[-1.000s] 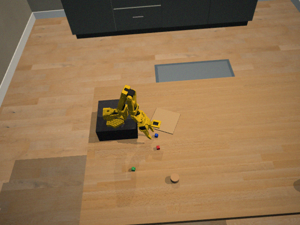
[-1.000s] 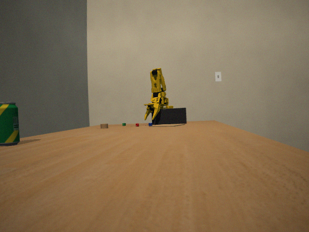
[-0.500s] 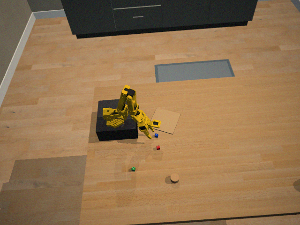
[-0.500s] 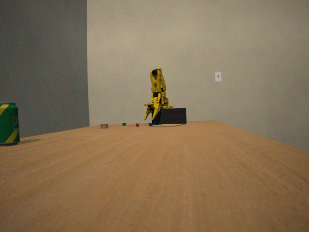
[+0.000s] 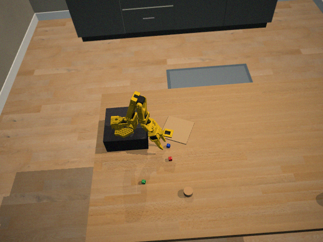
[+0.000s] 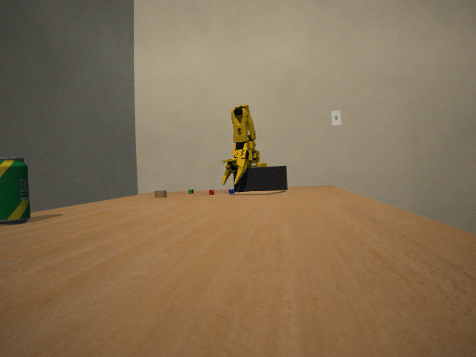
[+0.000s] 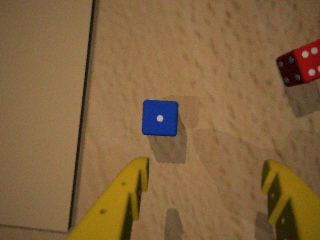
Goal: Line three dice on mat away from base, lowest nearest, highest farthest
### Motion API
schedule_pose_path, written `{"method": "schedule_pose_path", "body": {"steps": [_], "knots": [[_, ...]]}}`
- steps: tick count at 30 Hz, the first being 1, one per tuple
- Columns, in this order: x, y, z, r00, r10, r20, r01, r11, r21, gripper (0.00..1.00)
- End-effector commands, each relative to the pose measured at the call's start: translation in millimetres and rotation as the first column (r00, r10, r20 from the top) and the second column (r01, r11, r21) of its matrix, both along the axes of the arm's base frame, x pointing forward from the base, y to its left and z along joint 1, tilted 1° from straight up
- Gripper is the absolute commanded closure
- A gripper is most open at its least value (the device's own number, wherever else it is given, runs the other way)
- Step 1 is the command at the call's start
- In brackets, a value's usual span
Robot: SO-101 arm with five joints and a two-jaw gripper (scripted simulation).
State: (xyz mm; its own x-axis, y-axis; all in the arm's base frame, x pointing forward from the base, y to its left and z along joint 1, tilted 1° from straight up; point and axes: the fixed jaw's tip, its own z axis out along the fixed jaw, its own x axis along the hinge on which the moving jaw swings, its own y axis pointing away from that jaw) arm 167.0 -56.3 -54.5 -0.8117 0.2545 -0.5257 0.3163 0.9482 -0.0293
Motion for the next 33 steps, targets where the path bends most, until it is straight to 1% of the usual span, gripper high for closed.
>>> {"method": "schedule_pose_path", "body": {"steps": [1,24,27,29,33], "knots": [[0.5,1,1.8,1.000,0.013,0.008,-0.013,1.000,-0.006,0.75],[1.2,1,2.4,1.000,0.013,0.012,-0.013,1.000,-0.007,0.75],[5.1,0,6.1,0.999,0.014,0.035,-0.013,1.000,-0.016,0.75],[10.0,-2,11.0,0.998,0.014,0.065,-0.012,1.000,-0.028,0.75],[24.2,-7,27.0,0.988,0.018,0.155,-0.008,0.998,-0.063,0.75]]}}
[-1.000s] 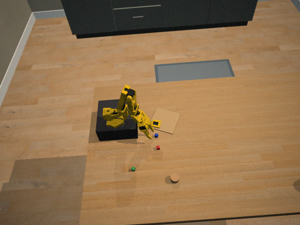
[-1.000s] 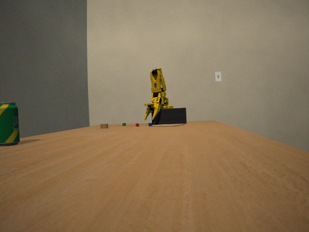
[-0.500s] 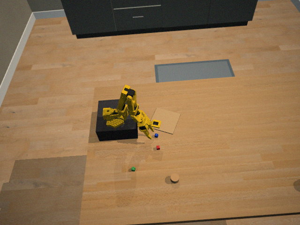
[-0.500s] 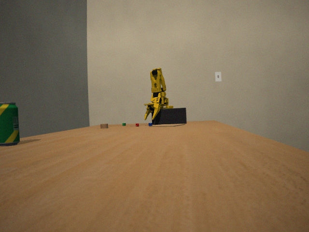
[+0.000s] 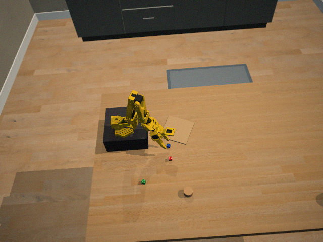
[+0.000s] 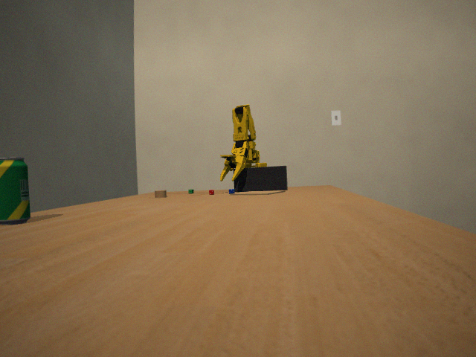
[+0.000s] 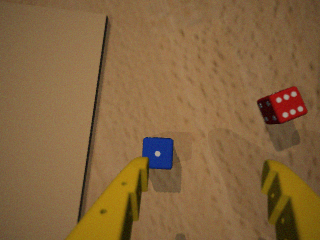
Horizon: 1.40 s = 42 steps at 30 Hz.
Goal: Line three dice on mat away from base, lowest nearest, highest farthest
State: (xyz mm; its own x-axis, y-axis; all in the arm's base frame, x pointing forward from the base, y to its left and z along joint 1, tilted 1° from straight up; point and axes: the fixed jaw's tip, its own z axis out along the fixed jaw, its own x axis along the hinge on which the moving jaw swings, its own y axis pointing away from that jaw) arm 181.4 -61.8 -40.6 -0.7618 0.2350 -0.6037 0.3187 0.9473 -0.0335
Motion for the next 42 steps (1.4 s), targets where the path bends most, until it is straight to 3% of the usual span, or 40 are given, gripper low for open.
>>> {"method": "schedule_pose_path", "body": {"steps": [1,3,5,12,17,30,42], "knots": [[13.7,-3,18.2,0.995,0.015,0.095,-0.011,0.999,-0.040,0.75],[21.6,-6,29.3,0.988,0.017,0.152,-0.008,0.998,-0.062,0.75],[21.6,-6,29.3,0.988,0.017,0.152,-0.008,0.998,-0.062,0.75],[41.5,-14,66.1,0.946,0.033,0.322,0.009,0.992,-0.129,0.75],[46.1,-16,77.9,0.928,0.040,0.371,0.016,0.989,-0.148,0.75],[47.8,-17,78.4,0.931,0.044,0.362,0.014,0.988,-0.155,0.75],[56.2,-29,77.4,0.962,0.070,0.264,-0.018,0.981,-0.195,0.75]]}}
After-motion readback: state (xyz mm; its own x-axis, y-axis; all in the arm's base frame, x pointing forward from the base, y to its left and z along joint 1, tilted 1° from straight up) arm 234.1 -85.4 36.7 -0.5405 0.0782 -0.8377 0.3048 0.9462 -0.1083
